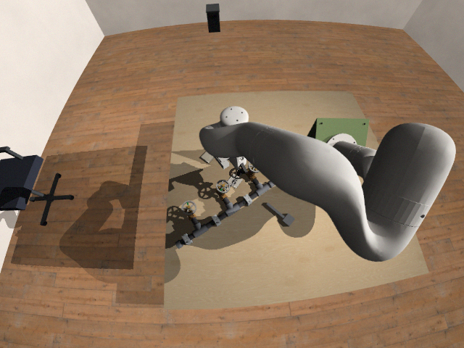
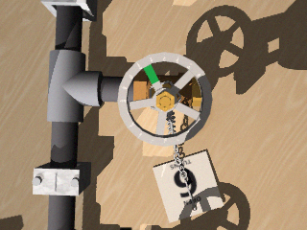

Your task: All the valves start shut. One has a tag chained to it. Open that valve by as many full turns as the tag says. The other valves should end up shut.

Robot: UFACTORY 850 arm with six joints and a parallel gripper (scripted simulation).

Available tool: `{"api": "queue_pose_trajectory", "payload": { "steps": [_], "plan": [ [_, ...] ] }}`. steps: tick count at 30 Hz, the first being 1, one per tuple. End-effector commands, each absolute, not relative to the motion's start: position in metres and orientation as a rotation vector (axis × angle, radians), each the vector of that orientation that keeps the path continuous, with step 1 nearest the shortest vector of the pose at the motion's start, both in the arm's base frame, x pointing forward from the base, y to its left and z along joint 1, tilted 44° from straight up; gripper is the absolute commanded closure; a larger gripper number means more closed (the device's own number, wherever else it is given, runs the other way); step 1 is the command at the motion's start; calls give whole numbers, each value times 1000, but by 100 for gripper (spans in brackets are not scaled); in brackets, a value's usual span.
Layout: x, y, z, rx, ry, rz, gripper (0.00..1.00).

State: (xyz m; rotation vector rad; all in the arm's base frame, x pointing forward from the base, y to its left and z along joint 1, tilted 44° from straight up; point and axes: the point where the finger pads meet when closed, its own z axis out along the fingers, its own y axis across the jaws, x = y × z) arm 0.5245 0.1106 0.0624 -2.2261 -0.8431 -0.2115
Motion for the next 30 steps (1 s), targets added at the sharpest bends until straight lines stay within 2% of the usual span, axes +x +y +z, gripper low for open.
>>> {"api": "queue_pose_trajectory", "payload": {
  "steps": [1,14,15,30],
  "plan": [
    [527,113,64,-2142,-1050,-328,0],
    [533,124,69,-1751,-1717,-640,0],
    [534,126,69,-1623,-1868,-728,0],
    [544,143,77,-885,-2492,-1000,0]
  ]
}}
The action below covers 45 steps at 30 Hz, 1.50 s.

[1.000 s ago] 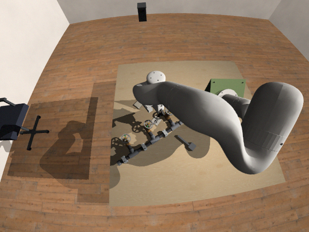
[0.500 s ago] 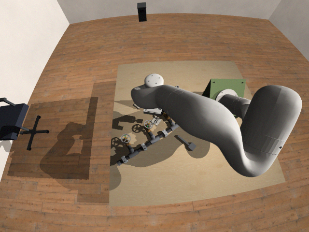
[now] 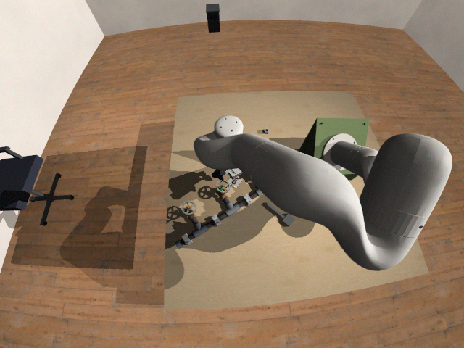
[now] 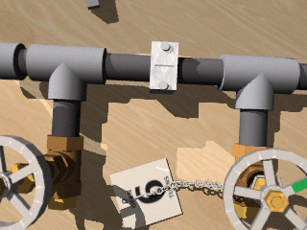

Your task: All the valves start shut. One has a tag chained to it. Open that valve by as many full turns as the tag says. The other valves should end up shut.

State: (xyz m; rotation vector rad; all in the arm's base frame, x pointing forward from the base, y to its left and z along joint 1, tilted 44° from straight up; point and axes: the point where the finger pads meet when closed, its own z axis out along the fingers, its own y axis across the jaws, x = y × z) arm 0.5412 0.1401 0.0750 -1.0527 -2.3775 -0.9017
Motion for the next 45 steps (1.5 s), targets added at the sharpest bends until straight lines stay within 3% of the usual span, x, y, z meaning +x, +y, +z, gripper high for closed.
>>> {"api": "queue_pose_trajectory", "payload": {
  "steps": [1,23,45],
  "plan": [
    [544,143,77,-885,-2492,-1000,0],
    [556,164,87,858,-2964,-1232,0],
    [561,173,91,2734,-2416,-1052,0]
  ]
}}
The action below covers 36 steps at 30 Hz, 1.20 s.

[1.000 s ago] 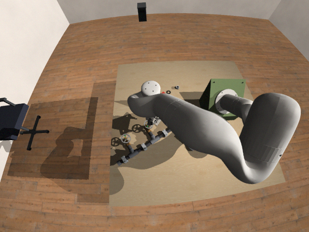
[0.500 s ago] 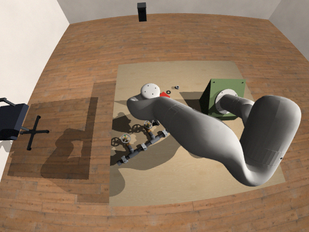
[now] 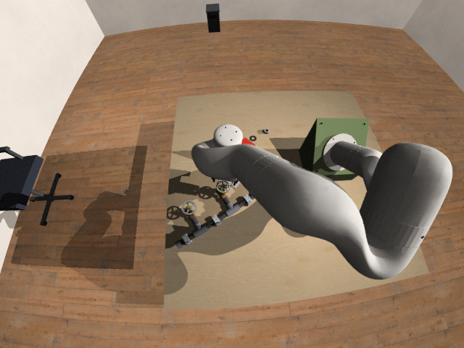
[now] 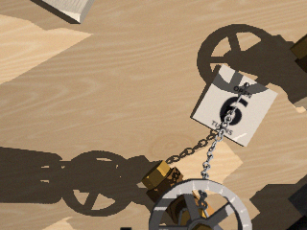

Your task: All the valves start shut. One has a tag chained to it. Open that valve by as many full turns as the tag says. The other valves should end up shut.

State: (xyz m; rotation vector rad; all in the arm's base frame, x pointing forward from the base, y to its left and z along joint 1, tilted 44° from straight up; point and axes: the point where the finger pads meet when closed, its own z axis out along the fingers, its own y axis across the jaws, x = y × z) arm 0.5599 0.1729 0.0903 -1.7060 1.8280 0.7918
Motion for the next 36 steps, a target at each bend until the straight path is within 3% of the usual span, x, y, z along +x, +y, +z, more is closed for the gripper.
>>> {"api": "queue_pose_trajectory", "payload": {
  "steps": [1,36],
  "plan": [
    [561,173,91,-1810,1529,667,0],
    [562,194,75,-1830,1497,651,0]
  ]
}}
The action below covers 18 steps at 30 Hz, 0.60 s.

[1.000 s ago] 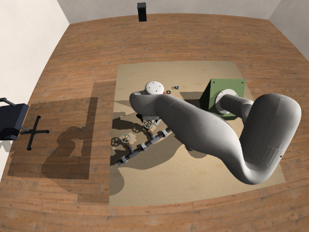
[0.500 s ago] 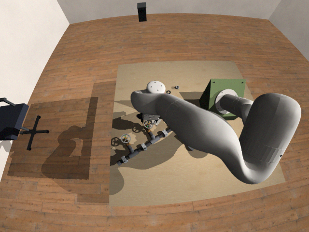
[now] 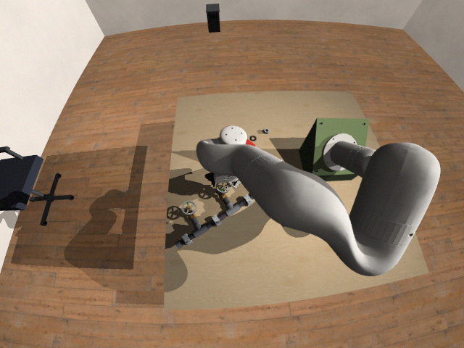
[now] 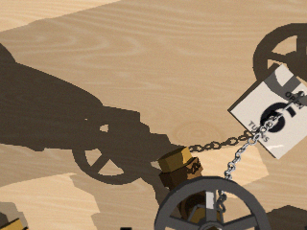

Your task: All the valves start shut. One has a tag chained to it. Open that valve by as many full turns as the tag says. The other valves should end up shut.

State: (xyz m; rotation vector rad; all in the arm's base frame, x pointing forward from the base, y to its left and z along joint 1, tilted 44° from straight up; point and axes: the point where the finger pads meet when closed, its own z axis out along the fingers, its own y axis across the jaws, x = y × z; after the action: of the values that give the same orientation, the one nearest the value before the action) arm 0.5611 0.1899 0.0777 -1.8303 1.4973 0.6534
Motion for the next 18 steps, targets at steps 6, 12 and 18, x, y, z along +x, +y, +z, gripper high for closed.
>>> {"api": "queue_pose_trajectory", "payload": {
  "steps": [6,12,18],
  "plan": [
    [563,201,68,-1830,1497,651,0],
    [563,211,60,-1829,1497,651,0],
    [563,218,54,-1829,1497,651,0]
  ]
}}
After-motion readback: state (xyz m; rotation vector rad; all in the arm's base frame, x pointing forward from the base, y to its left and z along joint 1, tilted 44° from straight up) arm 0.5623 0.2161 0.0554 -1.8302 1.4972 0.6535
